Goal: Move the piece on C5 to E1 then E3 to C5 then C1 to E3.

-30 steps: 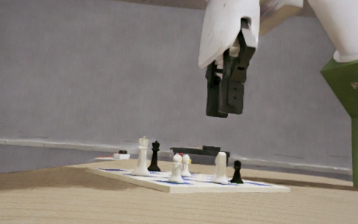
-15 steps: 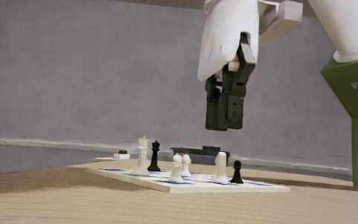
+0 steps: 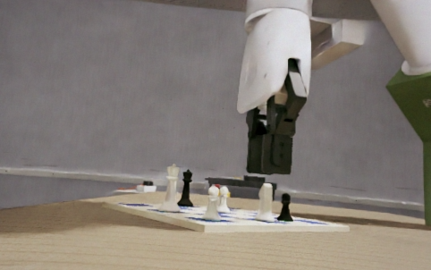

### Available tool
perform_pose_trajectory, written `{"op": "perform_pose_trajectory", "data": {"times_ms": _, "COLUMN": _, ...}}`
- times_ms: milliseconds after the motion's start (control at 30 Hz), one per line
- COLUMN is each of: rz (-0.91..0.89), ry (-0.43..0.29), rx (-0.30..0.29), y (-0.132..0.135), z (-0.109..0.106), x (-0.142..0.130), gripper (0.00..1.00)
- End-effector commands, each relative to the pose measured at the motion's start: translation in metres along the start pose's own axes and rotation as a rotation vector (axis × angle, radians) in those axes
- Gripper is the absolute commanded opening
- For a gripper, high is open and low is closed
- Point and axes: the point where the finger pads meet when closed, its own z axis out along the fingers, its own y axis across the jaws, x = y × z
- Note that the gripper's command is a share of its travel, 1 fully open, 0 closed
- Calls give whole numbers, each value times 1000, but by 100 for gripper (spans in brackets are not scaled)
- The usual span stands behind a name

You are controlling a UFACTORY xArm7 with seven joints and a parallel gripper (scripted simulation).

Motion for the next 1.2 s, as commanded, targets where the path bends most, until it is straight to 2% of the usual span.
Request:
{"op": "perform_pose_trajectory", "data": {"times_ms": 0, "rz": 0, "ry": -3, "rx": -3, "y": 1, "z": 2, "x": -1, "gripper": 41}}
{"op": "perform_pose_trajectory", "data": {"times_ms": 1167, "rz": 0, "ry": -3, "rx": -3, "y": 1, "z": 4, "x": 0, "gripper": 41}}
